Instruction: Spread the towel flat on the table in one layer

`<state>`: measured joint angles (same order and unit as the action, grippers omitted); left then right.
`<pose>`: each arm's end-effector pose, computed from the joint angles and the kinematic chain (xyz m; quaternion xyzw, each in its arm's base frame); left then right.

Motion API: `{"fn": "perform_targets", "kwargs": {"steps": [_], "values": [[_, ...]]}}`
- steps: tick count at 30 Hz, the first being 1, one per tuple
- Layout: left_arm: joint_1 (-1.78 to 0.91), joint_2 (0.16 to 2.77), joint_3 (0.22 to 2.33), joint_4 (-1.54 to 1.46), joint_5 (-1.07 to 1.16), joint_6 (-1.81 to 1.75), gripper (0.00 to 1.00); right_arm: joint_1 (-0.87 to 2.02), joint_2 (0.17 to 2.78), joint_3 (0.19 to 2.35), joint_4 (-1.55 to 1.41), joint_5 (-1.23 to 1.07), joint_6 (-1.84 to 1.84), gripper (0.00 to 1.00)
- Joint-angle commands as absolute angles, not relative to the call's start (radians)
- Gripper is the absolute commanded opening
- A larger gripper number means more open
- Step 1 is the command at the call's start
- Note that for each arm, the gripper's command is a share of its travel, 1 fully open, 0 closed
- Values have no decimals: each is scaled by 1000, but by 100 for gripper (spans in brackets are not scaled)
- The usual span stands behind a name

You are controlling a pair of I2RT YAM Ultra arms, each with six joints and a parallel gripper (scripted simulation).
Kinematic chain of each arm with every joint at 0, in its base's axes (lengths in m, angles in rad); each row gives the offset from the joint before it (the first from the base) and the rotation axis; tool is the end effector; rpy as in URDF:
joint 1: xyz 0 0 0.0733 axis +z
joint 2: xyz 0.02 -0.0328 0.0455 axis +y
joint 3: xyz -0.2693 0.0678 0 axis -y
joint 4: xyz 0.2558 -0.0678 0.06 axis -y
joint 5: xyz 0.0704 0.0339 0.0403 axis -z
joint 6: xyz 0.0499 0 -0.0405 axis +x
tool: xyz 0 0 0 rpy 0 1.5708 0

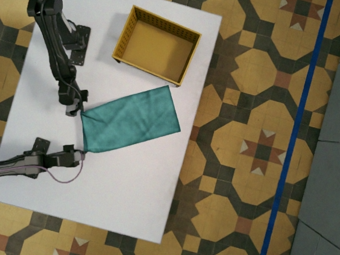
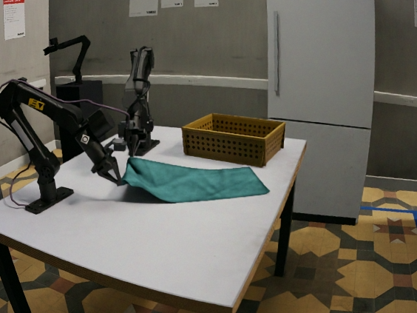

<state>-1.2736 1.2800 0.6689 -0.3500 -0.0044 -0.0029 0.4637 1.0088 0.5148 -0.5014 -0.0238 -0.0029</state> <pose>0.0761 -0.2439 0.1804 0.5656 0.7681 -0.1771 0.2423 0.1738 0.0895 0.1772 -0.2250 0.9321 0.0759 0.2736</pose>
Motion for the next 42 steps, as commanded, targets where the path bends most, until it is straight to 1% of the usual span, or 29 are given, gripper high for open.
{"fn": "perform_targets", "kwargs": {"steps": [1, 2, 4, 5, 10, 11, 15, 16, 25, 42], "values": [[-1303, 1300, 636, -312, 3, -4, 0, 464, 959, 471, -456, 4, -11, 0], [-1332, 1313, 606, -271, 5, -1, 0, 466, 924, 416, -440, 3, -12, 0], [-1334, 1320, 607, -263, 4, -3, 0, 466, 917, 413, -439, 3, -12, 0], [-1361, 1336, 581, -223, 3, -2, 0, 468, 883, 363, -427, 2, -13, 0], [-1390, 1370, 562, -168, 3, -4, 0, 465, 837, 313, -420, 3, -12, 0], [-1411, 1388, 545, -134, 4, -3, 0, 468, 839, 299, -458, 3, -14, 0], [-1412, 1395, 546, -127, 4, -4, 0, 468, 833, 310, -451, 3, -13, 0], [-1431, 1415, 533, -95, 4, -4, 0, 470, 886, 342, -488, 3, -15, 0], [-1463, 1460, 515, -30, 5, -4, 0, 473, 926, 345, -524, 4, -13, 0], [-1465, 1462, 516, -49, 5, -4, 0, 471, 912, 346, -514, 5, -11, 0]]}}
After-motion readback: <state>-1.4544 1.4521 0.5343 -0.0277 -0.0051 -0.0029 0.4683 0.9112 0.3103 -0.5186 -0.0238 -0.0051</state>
